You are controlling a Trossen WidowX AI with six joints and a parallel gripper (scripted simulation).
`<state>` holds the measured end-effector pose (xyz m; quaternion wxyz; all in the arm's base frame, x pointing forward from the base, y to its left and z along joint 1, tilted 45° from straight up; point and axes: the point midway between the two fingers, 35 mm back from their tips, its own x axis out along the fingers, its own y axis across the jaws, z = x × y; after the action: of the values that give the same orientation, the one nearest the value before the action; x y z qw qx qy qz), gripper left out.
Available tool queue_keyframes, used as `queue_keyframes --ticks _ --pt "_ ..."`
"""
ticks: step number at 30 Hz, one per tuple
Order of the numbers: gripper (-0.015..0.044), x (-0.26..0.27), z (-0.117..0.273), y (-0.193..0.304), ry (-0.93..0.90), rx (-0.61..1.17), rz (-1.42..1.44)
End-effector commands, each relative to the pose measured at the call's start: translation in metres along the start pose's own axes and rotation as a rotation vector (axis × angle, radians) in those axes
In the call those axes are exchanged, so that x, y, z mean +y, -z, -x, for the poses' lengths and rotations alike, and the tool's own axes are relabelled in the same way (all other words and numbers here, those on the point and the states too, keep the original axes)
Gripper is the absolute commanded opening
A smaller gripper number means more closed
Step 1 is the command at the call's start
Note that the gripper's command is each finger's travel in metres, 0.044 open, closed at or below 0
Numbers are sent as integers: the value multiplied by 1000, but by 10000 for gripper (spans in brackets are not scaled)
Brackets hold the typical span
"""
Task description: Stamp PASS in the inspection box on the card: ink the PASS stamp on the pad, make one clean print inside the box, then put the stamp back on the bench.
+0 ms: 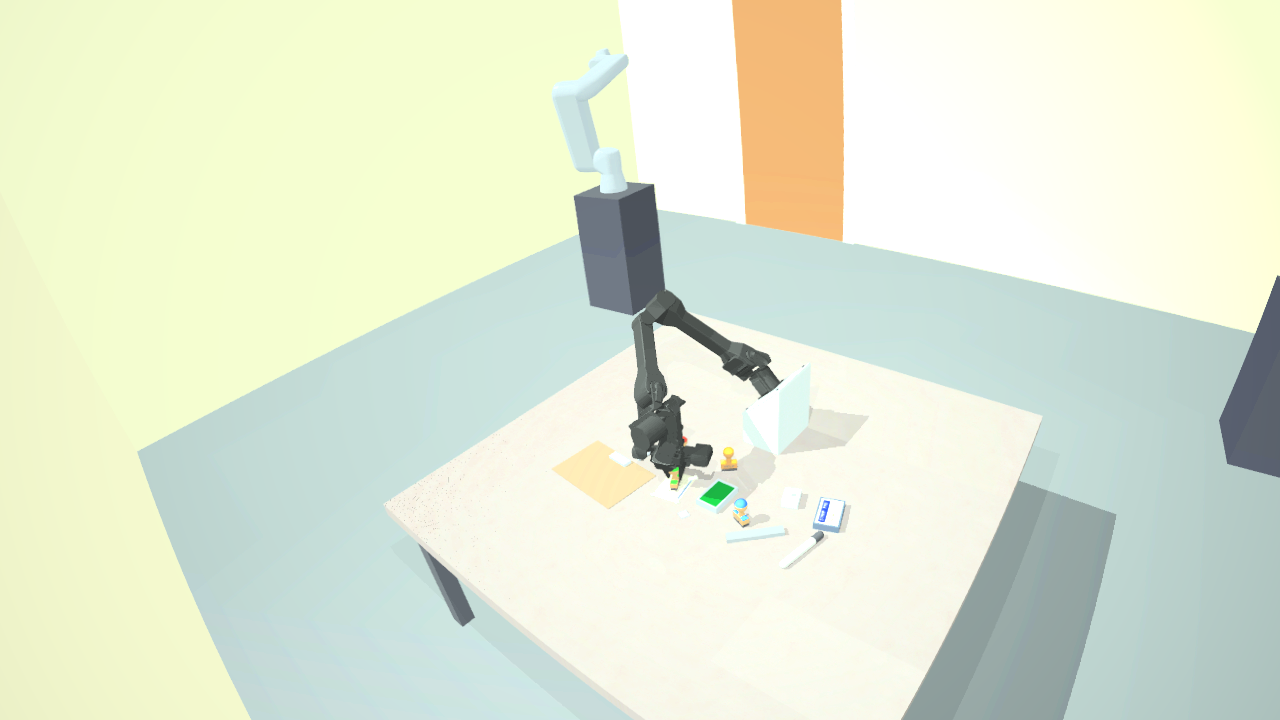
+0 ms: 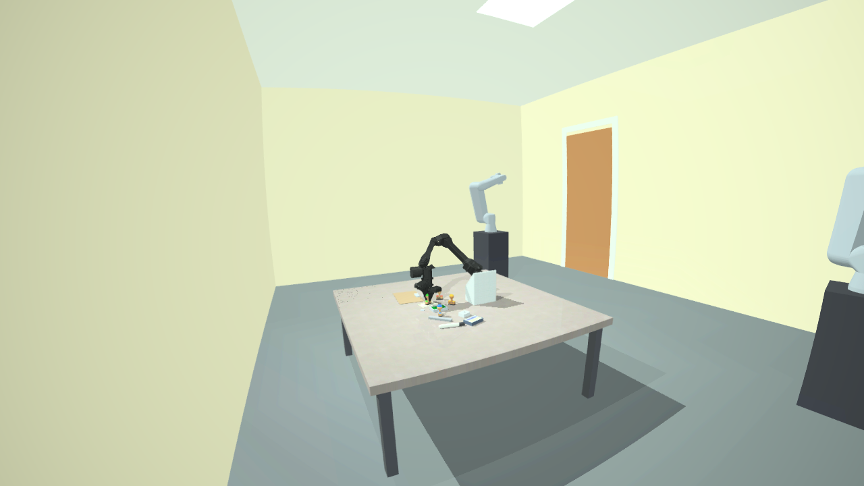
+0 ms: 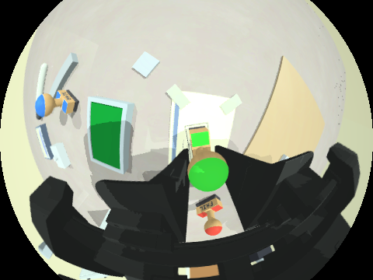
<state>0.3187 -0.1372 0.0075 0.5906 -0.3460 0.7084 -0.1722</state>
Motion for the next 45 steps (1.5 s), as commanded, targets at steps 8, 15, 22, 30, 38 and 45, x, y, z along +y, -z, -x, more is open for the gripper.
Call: queue_keyframes --ticks 8,15,22,30,38,45 --pt "0 -1 -3 0 2 3 2" --pt "0 -1 -3 0 2 3 2" --pt "0 -1 -3 0 2 3 2" --pt "0 -1 1 0 2 3 2" --pt "0 -1 5 0 2 3 2" --pt "0 -1 8 0 2 3 2"
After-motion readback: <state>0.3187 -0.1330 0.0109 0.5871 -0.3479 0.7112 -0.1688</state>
